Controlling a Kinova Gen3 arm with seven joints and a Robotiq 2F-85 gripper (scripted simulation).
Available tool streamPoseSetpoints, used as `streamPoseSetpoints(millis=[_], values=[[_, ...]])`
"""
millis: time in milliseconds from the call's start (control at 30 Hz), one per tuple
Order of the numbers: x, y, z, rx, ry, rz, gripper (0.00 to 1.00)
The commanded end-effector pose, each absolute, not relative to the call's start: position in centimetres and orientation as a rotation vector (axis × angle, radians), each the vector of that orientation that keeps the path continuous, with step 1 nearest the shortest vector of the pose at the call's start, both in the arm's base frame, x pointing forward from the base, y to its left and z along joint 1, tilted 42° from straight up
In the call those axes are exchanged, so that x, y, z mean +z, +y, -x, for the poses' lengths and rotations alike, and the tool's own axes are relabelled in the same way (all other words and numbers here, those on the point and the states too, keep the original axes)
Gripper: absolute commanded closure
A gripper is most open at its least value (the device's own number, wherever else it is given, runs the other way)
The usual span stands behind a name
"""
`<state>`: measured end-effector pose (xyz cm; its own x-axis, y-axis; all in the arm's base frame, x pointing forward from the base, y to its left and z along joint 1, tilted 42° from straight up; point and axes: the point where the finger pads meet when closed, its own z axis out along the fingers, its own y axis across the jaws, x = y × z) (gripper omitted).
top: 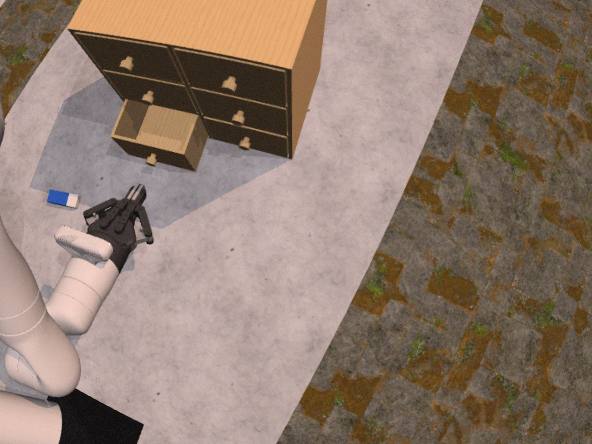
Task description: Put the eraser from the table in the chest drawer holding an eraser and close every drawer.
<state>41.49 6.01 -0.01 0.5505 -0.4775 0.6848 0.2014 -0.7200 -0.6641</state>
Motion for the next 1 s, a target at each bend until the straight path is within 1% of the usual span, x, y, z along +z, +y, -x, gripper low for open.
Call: streamPoseSetpoints(millis=[0, 967], values=[[-0.14, 6.03, -41.47, -1.191, 0.225, 2.063, 1.0], [-0.26, 5.9, -41.85, -1.194, 0.228, 2.069, 1.0]])
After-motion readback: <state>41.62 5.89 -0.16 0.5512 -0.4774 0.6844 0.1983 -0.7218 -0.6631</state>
